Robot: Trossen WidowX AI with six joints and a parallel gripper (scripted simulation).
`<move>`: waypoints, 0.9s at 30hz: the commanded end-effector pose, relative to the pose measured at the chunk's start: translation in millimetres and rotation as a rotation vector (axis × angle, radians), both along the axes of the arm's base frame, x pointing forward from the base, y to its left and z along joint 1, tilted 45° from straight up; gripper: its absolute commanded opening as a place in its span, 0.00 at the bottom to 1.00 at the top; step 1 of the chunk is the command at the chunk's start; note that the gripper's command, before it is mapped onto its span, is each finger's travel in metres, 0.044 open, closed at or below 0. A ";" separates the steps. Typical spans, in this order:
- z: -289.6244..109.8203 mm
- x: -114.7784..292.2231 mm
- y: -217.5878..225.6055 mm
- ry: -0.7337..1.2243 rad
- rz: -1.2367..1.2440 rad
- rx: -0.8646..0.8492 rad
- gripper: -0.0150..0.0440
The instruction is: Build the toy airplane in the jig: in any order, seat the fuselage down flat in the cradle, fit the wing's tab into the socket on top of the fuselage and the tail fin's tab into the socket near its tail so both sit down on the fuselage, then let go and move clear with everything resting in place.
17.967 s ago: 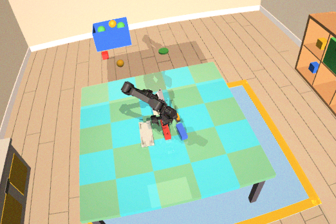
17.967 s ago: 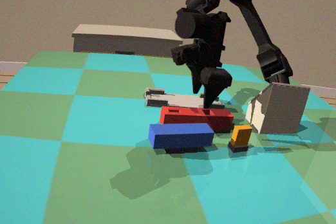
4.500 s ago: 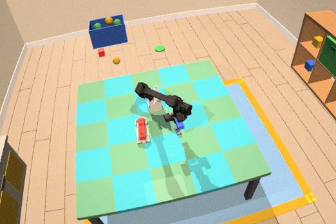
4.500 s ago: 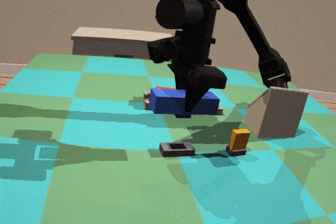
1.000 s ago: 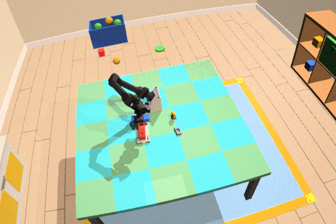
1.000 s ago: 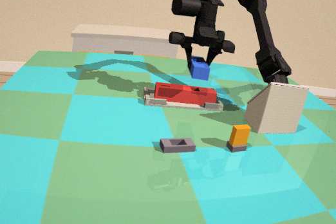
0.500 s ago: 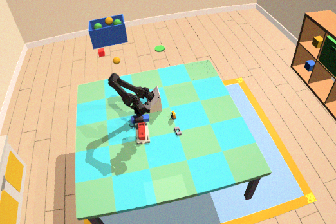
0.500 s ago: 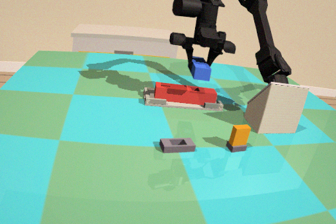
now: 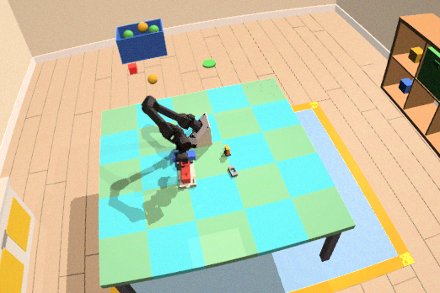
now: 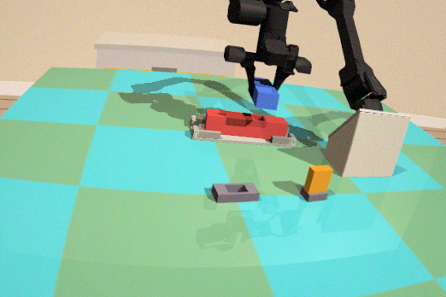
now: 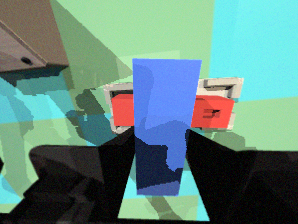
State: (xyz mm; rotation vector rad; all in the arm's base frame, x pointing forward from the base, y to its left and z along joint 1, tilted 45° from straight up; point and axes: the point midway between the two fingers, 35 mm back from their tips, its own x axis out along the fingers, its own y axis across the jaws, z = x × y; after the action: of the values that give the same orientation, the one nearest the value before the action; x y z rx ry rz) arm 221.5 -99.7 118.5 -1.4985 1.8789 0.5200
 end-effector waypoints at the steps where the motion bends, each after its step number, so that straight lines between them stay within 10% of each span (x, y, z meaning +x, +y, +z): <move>1: -5.2 -1.7 -5.4 0.007 0.002 -0.003 0.59; 27: -21.7 -4.7 -22.9 0.002 -0.001 -0.002 0.58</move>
State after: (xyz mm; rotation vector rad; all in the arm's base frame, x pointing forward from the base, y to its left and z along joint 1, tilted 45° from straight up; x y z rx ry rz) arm 216.6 -122.7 96.5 -1.4990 1.8828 0.5197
